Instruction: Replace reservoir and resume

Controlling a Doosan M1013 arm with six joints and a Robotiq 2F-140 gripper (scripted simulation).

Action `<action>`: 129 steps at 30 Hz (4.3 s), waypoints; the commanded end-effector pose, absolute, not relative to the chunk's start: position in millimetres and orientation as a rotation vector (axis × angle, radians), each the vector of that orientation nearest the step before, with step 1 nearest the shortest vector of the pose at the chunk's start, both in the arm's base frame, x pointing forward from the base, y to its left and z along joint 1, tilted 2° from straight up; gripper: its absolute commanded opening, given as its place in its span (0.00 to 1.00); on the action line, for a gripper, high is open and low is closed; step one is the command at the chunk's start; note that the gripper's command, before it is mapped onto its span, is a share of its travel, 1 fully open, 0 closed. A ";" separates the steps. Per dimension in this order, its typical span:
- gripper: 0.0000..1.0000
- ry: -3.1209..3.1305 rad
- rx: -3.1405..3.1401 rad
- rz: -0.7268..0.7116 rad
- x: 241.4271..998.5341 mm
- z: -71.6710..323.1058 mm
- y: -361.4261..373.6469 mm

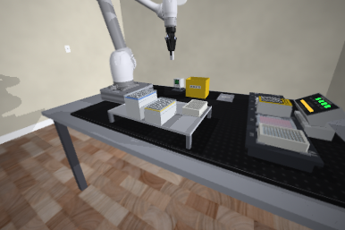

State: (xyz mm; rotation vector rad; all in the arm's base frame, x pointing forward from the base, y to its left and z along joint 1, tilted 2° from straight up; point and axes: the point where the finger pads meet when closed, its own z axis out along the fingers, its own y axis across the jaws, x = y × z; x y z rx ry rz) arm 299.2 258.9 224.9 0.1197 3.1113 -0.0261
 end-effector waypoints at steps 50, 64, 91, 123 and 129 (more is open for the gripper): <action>0.00 3.114 0.117 -0.045 300.1 142.1 252.8; 0.00 3.114 0.117 -0.045 300.6 122.1 252.2; 0.00 3.114 0.117 -0.045 301.5 83.8 251.1; 0.00 3.114 0.117 -0.045 302.7 35.5 249.6; 0.00 3.114 0.117 -0.045 302.9 27.2 249.4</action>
